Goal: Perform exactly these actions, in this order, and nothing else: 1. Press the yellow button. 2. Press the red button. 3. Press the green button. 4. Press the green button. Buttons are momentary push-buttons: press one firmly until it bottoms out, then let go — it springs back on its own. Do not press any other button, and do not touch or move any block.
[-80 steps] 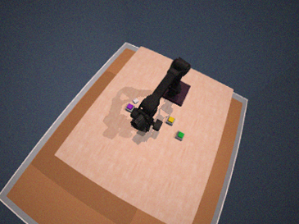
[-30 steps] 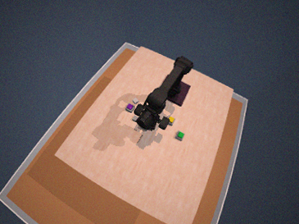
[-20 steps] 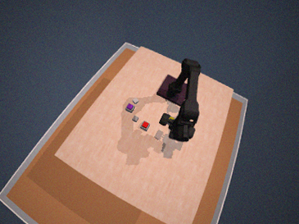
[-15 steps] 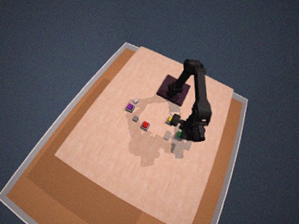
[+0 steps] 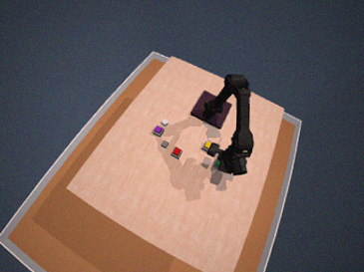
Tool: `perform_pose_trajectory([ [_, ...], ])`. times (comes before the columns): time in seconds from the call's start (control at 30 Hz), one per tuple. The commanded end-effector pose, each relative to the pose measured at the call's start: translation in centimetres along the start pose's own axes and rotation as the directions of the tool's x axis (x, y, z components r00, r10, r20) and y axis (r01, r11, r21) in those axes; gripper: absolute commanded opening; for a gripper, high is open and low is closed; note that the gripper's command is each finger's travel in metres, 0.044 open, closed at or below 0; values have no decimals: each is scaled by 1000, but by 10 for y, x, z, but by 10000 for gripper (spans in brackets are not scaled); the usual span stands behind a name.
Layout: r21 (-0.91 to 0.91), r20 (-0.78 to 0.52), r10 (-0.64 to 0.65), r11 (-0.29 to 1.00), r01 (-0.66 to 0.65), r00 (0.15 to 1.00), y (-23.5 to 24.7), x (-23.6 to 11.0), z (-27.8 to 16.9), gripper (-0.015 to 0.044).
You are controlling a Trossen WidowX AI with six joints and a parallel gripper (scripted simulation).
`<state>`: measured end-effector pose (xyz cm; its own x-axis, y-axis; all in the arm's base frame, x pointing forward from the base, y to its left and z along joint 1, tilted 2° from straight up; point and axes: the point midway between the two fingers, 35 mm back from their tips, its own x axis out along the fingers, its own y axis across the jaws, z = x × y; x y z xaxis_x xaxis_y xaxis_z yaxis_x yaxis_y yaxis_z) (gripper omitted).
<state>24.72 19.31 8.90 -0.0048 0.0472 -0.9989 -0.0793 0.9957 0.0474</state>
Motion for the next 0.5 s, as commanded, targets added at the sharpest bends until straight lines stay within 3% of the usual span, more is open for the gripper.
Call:
perform_pose_trajectory([
  [0.0, 4, 12, 8, 1000, -9, 1000, 2, 4, 1, 20],
  [0.47, 4, 12, 9, 1000, -9, 1000, 2, 27, 1, 20],
])
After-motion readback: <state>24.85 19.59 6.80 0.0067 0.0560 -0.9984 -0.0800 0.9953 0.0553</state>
